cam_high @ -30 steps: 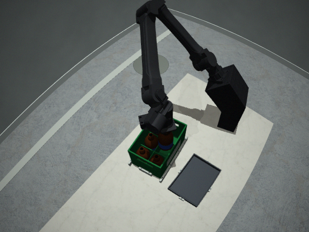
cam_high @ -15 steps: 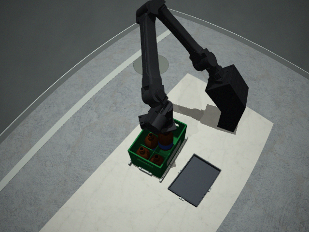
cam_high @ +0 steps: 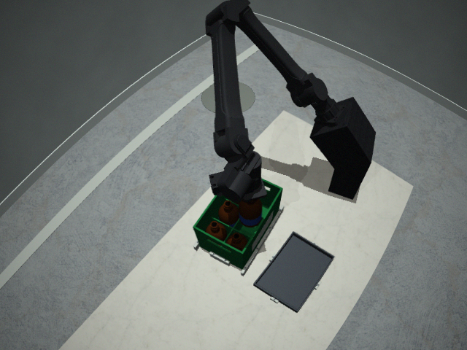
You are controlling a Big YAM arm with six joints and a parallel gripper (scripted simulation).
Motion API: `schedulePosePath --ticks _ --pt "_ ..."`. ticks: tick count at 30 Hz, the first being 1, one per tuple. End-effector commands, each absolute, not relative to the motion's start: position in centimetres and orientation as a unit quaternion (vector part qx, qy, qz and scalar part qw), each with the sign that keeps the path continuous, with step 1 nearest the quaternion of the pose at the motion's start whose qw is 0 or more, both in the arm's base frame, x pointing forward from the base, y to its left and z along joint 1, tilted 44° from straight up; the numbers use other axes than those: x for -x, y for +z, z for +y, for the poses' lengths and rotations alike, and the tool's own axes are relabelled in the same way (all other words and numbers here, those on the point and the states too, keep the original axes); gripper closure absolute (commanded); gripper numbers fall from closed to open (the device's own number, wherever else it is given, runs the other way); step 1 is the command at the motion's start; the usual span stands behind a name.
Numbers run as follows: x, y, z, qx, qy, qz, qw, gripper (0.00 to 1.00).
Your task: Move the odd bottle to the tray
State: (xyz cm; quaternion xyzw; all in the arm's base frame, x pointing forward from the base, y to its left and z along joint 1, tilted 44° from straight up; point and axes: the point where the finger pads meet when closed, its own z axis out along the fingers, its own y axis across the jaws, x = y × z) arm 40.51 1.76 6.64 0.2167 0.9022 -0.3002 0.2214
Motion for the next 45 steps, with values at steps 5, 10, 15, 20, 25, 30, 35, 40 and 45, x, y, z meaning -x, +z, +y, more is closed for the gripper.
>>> schedulePosePath --ticks 5,10,15,20,25,30,35,40,45 --pt "-42.3 8.9 3.8 -0.22 -0.279 0.899 0.256 1.0" --pt "-42.3 9.0 3.9 -0.22 -0.278 0.899 0.256 1.0" --pt "-42.2 9.1 4.0 -0.22 -0.278 0.899 0.256 1.0" --pt "-42.1 9.4 4.3 -0.22 -0.278 0.899 0.256 1.0" --pt "-42.0 9.6 4.5 -0.22 -0.278 0.899 0.256 1.0" --pt "-41.8 10.1 4.8 -0.22 -0.278 0.899 0.256 1.0" --pt "-41.6 10.5 5.2 -0.22 -0.277 0.899 0.256 1.0" --pt "-41.4 11.0 5.6 -0.22 -0.277 0.899 0.256 1.0" --pt "-41.3 11.2 5.8 -0.22 -0.277 0.899 0.256 1.0"
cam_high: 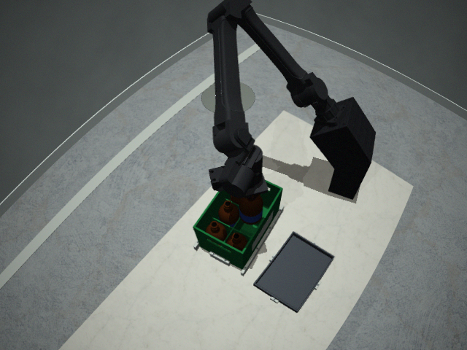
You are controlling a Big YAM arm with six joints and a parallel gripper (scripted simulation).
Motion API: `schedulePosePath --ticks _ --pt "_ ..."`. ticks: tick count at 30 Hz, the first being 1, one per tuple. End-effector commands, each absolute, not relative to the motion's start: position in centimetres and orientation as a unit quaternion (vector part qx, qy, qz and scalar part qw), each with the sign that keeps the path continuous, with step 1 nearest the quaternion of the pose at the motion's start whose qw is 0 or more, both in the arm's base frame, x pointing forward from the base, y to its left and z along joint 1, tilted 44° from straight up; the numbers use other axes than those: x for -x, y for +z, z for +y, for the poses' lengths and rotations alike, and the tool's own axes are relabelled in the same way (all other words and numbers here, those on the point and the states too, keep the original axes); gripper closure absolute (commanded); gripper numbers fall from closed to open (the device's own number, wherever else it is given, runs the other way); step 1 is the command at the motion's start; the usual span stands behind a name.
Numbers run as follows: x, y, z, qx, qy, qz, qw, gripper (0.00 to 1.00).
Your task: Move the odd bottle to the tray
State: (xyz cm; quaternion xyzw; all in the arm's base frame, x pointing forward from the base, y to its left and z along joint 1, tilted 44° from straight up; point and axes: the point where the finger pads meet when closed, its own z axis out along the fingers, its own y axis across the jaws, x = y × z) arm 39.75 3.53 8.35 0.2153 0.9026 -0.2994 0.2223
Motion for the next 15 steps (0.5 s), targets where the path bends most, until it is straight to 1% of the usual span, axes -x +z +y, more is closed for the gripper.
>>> schedulePosePath --ticks 1,15 --pt "-41.3 11.29 5.89 -0.22 -0.277 0.9 0.256 1.0" --pt "-41.05 11.88 6.4 -0.221 -0.276 0.9 0.256 1.0"
